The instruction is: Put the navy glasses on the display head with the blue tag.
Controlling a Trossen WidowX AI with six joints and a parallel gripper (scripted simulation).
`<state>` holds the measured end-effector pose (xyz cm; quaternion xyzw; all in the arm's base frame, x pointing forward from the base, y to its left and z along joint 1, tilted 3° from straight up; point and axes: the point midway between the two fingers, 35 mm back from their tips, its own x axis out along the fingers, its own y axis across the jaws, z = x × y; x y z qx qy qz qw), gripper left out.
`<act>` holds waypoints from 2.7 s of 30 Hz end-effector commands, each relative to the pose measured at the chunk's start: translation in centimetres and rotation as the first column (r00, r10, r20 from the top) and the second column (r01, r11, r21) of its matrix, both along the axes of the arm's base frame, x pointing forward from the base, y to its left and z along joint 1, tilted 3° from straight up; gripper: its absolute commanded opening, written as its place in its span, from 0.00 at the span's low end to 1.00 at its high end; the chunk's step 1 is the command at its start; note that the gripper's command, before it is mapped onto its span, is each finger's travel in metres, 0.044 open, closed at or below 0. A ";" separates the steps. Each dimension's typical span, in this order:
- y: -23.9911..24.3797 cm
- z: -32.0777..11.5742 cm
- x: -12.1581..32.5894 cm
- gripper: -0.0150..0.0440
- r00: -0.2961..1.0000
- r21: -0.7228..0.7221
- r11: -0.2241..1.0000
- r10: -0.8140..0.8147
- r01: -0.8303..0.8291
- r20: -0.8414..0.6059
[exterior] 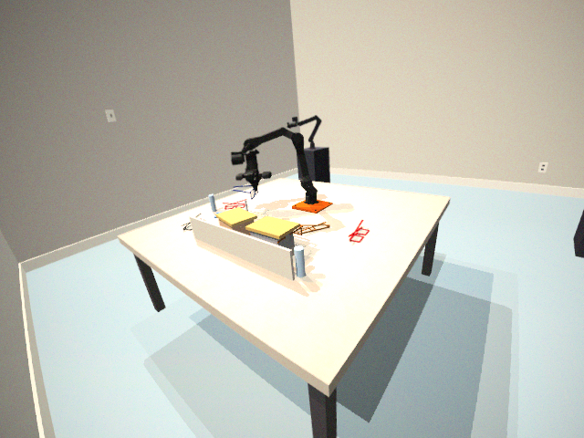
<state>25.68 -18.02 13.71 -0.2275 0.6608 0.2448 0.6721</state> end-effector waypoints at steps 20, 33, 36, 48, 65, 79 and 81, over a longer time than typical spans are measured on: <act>-0.2 -6.1 -0.5 0.25 1.000 -0.002 1.000 0.011 -0.011 -0.004; -0.3 -6.1 -1.4 0.25 1.000 -0.002 1.000 0.011 -0.011 -0.005; -0.4 -6.1 -1.5 0.25 1.000 -0.002 1.000 0.011 -0.011 -0.005; -0.5 -6.1 -2.3 0.25 1.000 -0.002 1.000 0.011 -0.011 -0.006; -0.8 -6.2 -3.7 0.25 1.000 -0.002 1.000 0.011 -0.011 -0.007; -1.3 -6.2 -4.6 0.25 1.000 -0.003 1.000 0.011 -0.011 -0.008; -1.3 -6.2 -4.7 0.25 1.000 -0.003 1.000 0.011 -0.011 -0.008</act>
